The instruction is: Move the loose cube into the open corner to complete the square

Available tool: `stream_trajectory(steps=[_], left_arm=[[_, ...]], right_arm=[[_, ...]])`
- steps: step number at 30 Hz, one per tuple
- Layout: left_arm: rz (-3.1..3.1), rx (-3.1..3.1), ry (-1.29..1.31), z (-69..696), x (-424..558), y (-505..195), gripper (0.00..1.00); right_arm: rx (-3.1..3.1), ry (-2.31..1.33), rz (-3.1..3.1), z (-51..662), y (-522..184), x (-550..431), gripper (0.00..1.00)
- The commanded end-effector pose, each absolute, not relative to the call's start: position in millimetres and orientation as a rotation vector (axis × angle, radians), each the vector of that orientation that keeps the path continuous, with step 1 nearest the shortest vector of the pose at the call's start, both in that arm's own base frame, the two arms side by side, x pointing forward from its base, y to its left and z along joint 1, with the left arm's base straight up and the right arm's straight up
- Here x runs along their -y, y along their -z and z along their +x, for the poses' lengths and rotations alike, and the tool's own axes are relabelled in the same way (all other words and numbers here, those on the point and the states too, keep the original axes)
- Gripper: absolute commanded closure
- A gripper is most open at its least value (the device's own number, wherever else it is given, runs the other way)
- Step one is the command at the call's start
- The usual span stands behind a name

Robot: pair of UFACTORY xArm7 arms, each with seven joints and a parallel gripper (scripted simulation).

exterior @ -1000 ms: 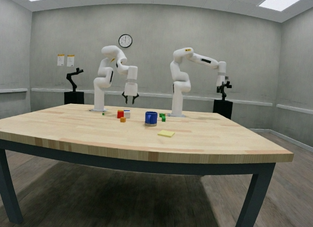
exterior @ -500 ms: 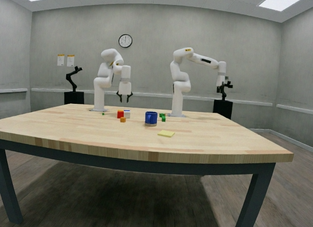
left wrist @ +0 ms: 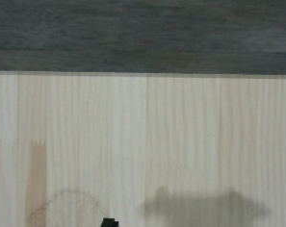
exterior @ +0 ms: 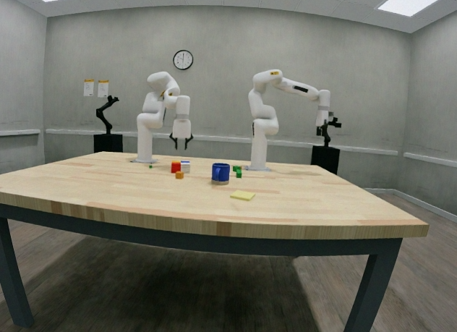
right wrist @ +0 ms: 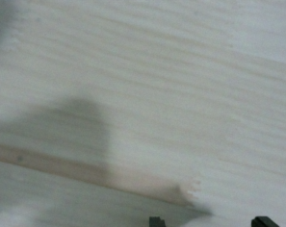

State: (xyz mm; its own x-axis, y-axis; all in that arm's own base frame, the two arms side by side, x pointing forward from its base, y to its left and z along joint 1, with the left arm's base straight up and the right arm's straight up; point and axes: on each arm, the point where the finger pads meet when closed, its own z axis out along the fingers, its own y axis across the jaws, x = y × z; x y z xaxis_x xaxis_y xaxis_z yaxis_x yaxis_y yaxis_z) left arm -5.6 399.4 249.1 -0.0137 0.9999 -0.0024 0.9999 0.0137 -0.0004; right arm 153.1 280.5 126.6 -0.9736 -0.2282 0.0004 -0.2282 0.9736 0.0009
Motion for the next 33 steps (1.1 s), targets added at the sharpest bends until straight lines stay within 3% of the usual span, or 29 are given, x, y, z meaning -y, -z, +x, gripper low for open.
stream_trajectory(steps=[1, 33], left_arm=[[2.206, -2.237, 0.000, -5, -400, -250, 0.00], [2.206, -2.237, 0.000, -5, -400, -250, 0.00]], right_arm=[[3.122, 0.003, 0.361, 153, -126, -281, 0.52], [3.121, 0.002, 0.362, 153, -54, -280, 0.52]])
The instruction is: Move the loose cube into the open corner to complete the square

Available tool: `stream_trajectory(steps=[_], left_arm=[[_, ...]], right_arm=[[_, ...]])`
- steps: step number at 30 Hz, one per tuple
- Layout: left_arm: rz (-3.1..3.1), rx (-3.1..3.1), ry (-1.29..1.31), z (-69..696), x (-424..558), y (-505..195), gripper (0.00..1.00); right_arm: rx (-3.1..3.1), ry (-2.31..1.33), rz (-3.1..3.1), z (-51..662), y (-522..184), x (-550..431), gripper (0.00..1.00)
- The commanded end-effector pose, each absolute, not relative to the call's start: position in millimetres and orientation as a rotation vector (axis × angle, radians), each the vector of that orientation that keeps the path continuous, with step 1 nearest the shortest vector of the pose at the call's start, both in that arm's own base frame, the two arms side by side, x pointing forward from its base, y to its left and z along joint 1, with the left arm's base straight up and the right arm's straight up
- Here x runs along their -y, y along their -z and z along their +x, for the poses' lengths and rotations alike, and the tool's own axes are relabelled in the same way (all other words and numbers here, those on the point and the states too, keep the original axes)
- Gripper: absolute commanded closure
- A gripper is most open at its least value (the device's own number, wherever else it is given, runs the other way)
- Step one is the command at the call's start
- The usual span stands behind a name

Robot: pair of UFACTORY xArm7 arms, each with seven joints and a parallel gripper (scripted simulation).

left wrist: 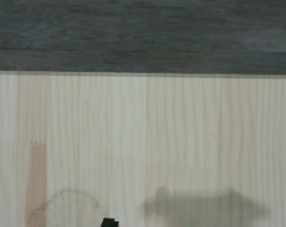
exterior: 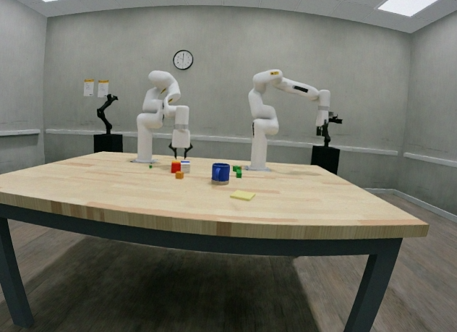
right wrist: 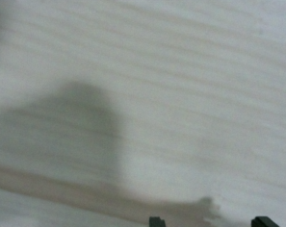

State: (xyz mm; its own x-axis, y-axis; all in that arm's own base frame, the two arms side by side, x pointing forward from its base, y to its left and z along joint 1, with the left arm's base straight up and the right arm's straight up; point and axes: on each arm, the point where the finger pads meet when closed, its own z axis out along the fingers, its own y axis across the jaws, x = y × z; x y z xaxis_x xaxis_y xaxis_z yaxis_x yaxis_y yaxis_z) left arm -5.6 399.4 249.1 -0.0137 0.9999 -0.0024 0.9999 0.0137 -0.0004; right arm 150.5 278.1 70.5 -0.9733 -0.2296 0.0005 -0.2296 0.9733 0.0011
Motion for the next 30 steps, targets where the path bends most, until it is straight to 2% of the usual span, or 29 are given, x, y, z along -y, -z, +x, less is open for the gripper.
stream_trajectory(steps=[1, 30], left_arm=[[2.206, -2.237, 0.000, -5, -400, -250, 0.00], [2.206, -2.237, 0.000, -5, -400, -250, 0.00]], right_arm=[[3.121, 0.002, 0.362, 153, -52, -280, 0.52], [3.121, 0.002, 0.361, 153, -29, -280, 0.52]])
